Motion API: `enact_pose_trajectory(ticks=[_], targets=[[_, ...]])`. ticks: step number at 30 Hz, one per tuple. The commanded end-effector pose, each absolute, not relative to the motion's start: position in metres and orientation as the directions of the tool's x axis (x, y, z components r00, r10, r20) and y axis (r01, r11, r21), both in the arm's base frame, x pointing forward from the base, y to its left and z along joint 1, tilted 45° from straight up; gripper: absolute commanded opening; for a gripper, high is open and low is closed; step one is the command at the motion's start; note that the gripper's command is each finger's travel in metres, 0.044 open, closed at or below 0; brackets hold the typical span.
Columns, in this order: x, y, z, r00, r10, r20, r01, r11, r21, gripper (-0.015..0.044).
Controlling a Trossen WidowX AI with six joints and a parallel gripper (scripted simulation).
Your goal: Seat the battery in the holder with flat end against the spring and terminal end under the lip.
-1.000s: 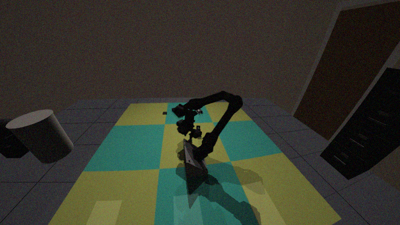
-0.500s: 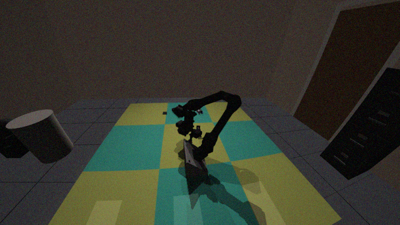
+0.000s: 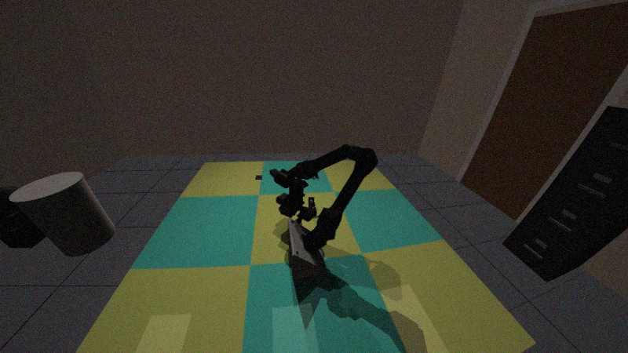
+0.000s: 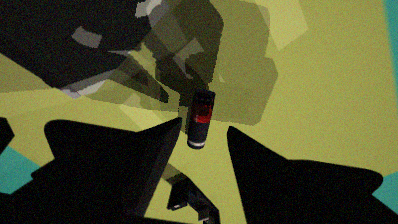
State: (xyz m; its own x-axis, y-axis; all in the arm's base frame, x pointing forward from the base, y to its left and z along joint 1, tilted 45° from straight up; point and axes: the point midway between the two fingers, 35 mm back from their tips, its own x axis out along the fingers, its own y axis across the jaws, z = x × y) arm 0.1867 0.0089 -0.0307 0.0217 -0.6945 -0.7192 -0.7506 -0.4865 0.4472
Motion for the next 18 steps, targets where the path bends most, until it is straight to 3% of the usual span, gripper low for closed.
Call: enact_pose_trajectory(ticks=[1,9,13,18], targets=[[0.1832,0.0019,-0.0352,0.014,-0.702,-0.712,-0.745,-0.483,0.461,0.0229],[0.1824,-0.0055,-0.0416,0.014,-0.703,-0.711,-0.745,-0.481,0.461,0.0229],[0.1824,-0.0055,-0.0416,0.014,-0.703,-0.711,-0.745,-0.481,0.461,0.0124],[0.1824,-0.0055,-0.0416,0.014,-0.703,-0.711,-0.745,-0.481,0.461,0.0091]])
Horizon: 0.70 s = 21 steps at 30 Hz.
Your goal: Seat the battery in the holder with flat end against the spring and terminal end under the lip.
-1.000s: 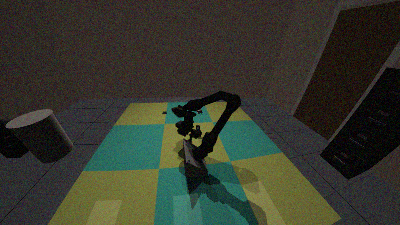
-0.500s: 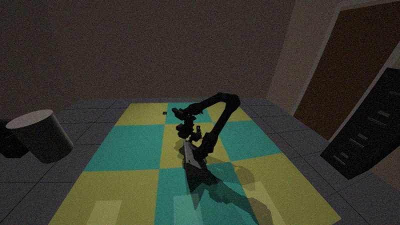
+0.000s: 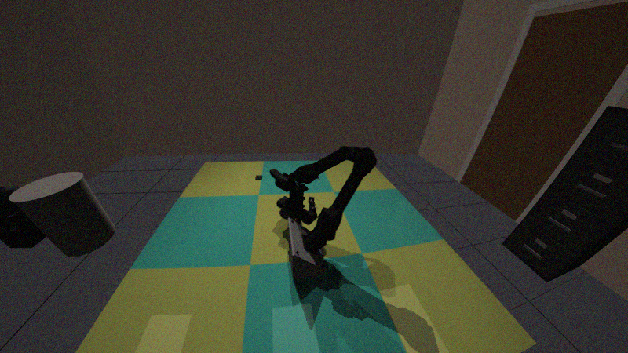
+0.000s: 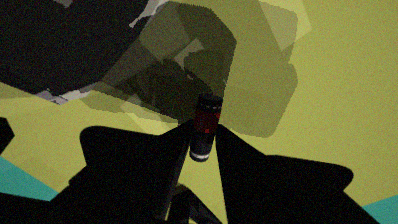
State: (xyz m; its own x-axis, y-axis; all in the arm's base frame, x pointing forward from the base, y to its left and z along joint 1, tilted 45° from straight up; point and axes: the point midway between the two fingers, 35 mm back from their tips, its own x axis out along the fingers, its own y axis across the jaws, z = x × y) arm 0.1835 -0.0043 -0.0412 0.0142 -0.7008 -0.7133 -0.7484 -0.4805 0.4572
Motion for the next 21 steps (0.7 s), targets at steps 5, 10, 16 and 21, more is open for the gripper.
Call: enact_pose_trajectory(ticks=[5,10,16,21], targets=[[0.182,-0.006,-0.042,0.014,-0.703,-0.711,-0.745,-0.481,0.461,0.0067],[0.184,0.01,-0.028,0.014,-0.701,-0.713,-0.745,-0.483,0.46,0.0067],[0.182,0.03,-0.006,0.014,-0.702,-0.712,-0.745,-0.482,0.461,0.0067],[0.192,0.03,-0.001,0.015,-0.699,-0.715,-0.865,-0.368,0.342,0.0067]])
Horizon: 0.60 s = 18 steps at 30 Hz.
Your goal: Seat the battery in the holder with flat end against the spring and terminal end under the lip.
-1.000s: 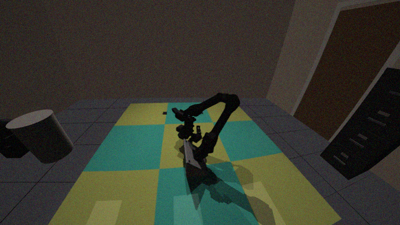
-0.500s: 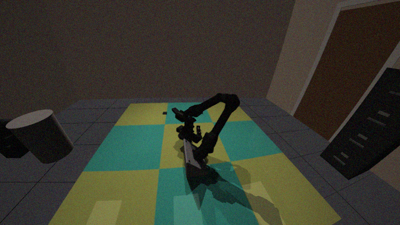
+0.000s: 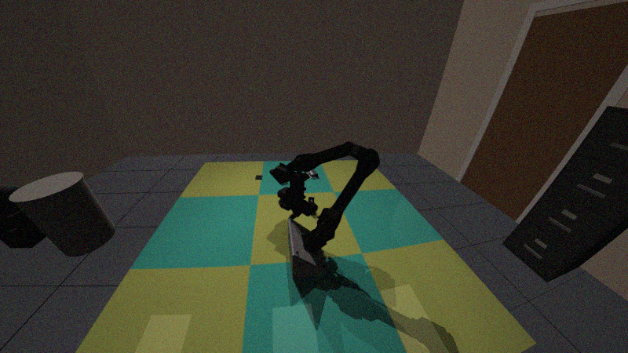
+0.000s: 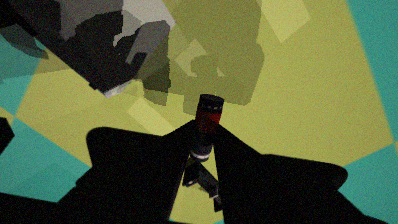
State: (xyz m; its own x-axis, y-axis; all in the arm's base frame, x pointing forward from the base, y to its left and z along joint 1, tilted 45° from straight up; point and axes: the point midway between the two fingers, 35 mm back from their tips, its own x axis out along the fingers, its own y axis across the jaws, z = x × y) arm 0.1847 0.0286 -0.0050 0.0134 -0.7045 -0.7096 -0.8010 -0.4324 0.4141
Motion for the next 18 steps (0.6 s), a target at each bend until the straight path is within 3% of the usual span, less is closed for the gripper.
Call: enact_pose_trajectory(ticks=[1,9,18], targets=[[0.196,0.03,0.001,0.015,-0.698,-0.716,-0.893,-0.332,0.305,0.0067],[0.22,0.026,0.016,0.017,-0.693,-0.72,-1.0,-0.008,-0.016,0.0067],[0.245,0.016,0.035,0.019,-0.692,-0.722,-0.857,0.36,-0.368,0.0067]])
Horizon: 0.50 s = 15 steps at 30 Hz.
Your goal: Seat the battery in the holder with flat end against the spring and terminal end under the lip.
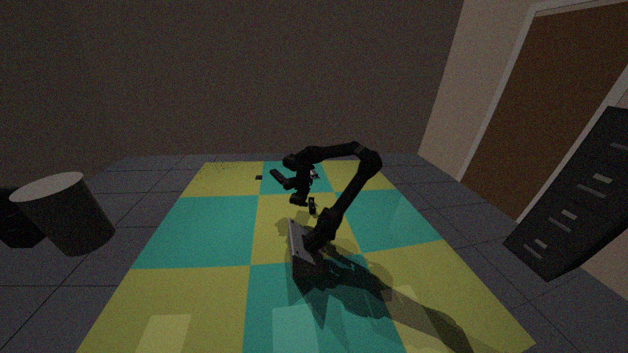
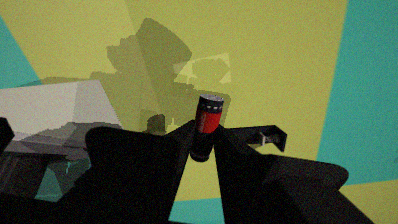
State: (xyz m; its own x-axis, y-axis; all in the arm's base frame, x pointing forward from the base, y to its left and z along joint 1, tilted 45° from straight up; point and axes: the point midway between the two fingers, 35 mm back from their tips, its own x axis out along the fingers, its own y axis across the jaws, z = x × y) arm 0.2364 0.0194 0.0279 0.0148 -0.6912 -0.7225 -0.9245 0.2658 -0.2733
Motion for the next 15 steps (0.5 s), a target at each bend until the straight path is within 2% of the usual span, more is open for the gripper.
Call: enact_pose_trajectory(ticks=[1,8,15], targets=[[0.248,0.015,0.037,0.019,-0.692,-0.722,-0.825,0.397,-0.402,0.0067],[0.266,0.004,0.054,0.02,-0.692,-0.722,-0.525,0.607,-0.597,0.0067],[0.283,-0.01,0.072,0.02,-0.693,-0.721,-0.133,0.713,-0.688,0.0067]])
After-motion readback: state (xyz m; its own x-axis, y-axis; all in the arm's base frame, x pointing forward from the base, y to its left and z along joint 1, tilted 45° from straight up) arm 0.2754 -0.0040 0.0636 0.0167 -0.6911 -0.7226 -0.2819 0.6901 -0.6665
